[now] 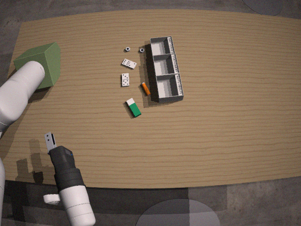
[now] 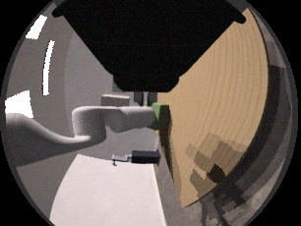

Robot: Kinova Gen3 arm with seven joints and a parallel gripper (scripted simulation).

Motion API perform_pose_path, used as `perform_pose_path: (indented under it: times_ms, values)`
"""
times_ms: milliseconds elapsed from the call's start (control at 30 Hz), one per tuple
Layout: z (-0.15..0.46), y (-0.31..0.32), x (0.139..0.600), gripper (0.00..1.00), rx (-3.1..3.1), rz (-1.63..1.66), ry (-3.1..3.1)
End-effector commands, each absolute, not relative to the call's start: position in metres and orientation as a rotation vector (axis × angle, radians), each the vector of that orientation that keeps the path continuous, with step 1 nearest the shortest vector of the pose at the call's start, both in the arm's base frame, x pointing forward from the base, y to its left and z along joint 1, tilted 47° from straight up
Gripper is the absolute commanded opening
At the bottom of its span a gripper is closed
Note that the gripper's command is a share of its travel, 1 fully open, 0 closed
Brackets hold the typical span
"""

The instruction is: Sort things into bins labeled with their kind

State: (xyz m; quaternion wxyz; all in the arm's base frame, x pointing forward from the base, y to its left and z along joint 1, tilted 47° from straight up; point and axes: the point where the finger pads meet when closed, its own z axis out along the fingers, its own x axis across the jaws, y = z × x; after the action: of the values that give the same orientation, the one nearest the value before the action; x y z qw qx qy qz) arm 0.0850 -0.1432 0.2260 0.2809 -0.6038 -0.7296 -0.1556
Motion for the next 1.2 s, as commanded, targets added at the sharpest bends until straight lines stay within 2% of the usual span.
perform_pose_path:
  times_ms: [0, 533, 1167]
  values:
    - [0.222, -0.137, 0.097, 0.31, -1.65, -0.249, -1.857]
    - [0.198, -0.143, 0.138, 0.31, -1.768, 0.368, -1.783]
    - [0.172, -0.129, 0.203, 0.31, -1.971, 0.872, -1.847]
